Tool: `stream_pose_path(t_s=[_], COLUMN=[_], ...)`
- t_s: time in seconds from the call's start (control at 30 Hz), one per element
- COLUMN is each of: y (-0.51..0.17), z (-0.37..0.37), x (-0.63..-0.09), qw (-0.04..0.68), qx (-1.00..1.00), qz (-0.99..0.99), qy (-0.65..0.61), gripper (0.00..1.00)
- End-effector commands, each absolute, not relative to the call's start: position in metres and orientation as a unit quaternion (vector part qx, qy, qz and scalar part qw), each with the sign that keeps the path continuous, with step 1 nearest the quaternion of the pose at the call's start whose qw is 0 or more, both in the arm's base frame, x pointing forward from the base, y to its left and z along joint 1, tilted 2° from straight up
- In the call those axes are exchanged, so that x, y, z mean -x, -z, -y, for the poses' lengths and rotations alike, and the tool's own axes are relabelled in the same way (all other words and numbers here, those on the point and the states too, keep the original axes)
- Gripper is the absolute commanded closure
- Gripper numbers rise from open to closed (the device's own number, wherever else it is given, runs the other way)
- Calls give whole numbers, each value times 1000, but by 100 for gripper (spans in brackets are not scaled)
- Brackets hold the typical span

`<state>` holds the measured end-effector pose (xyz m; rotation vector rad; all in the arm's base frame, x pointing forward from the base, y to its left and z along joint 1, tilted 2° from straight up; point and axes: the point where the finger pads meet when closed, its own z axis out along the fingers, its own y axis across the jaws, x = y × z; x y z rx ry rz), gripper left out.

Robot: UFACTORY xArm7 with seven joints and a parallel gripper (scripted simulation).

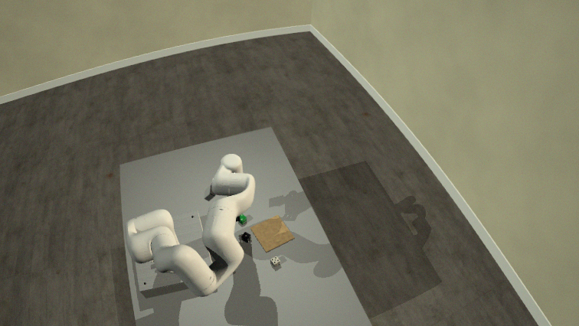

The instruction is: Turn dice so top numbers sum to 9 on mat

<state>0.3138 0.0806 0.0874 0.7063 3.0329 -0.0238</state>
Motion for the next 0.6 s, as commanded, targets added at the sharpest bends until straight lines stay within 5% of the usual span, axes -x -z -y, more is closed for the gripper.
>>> stream_pose_path(t_s=[0.0, 0.57], y=[-88, -87], z=[-67, -35], x=[-317, -321], qw=[15, 16], qx=[-288, -427], qz=[-958, -904], qy=[6, 4], gripper=[0, 0])
